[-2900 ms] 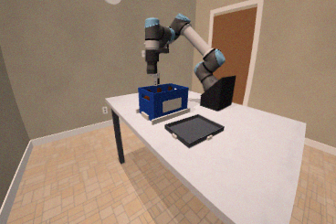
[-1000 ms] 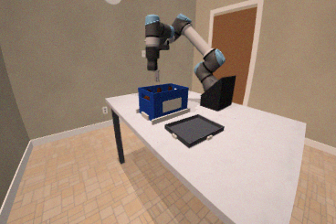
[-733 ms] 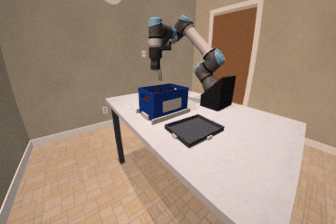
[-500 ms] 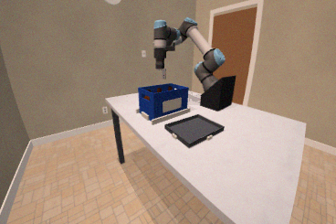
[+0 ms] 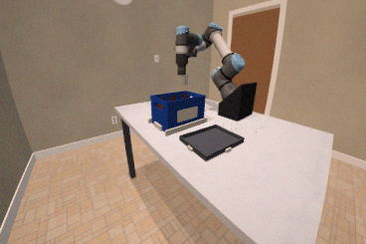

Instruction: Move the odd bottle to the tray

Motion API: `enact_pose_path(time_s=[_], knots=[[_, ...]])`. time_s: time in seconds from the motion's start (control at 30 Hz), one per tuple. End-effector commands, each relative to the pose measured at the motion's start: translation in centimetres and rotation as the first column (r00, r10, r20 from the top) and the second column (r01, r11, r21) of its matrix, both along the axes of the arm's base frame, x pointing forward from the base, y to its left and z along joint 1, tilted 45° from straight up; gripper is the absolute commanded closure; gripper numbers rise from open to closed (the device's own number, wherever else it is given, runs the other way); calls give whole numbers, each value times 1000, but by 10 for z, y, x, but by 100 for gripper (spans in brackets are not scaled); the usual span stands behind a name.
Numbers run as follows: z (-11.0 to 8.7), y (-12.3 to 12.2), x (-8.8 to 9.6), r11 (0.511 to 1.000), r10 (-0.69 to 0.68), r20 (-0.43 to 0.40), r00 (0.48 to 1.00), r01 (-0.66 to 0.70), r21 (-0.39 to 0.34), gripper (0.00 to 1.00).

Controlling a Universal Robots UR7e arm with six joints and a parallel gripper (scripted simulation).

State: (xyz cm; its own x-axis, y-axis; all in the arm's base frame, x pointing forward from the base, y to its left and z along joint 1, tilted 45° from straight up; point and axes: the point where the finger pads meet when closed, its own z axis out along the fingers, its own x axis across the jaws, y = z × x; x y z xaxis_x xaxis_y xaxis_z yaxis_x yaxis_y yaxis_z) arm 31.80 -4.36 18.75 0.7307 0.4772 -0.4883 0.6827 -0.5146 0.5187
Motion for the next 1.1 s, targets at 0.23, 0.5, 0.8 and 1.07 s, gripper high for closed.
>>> enact_pose_path(time_s=[0.23,0.5,0.8,1.07], knots=[[0,-1,-4,1000,3,-9,1000,-3,0,0],[0,-1,-4,1000,3,-9,1000,-3,0,0],[0,-1,-4,1000,3,-9,1000,-3,0,0],[0,-1,-4,1000,3,-9,1000,-3,0,0]])
